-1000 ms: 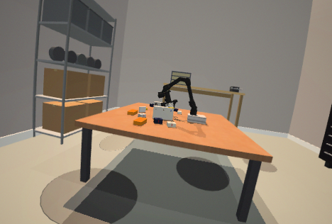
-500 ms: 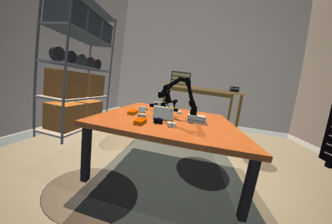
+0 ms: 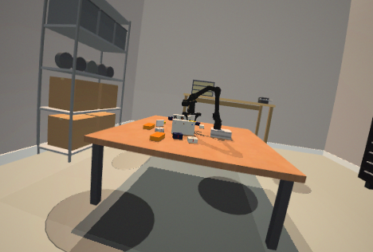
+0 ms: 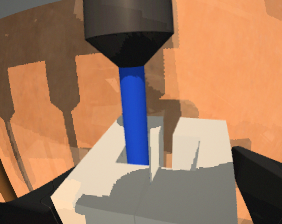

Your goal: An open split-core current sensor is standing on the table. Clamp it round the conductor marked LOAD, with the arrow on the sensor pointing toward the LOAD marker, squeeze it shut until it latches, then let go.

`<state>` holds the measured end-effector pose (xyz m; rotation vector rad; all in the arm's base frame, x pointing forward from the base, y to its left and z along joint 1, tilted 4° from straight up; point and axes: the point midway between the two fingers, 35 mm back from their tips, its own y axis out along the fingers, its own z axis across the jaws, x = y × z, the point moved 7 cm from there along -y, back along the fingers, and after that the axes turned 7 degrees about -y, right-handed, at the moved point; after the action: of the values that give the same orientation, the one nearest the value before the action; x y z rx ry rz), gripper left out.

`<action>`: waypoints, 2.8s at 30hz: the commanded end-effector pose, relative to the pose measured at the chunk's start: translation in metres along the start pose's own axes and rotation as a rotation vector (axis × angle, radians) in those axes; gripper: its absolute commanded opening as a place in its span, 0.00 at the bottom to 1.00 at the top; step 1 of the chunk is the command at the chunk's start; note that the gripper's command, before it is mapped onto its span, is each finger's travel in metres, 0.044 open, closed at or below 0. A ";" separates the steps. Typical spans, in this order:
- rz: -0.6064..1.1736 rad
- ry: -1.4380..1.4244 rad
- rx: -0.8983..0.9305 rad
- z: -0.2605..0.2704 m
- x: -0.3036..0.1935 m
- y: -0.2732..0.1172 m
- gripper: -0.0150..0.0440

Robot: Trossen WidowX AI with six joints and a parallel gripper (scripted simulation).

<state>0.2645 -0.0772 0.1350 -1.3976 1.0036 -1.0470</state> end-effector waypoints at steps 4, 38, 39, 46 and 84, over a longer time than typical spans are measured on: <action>-0.002 0.001 0.019 -0.001 0.000 -0.002 0.25; -0.010 -0.004 0.079 0.007 0.001 -0.003 0.25; -0.010 -0.004 0.079 0.007 0.001 -0.003 0.25; -0.011 -0.004 0.079 0.007 0.001 -0.002 0.25; -0.015 -0.004 0.078 0.007 0.001 -0.002 0.70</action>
<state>0.2714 -0.0766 0.1366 -1.3437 0.9415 -1.0825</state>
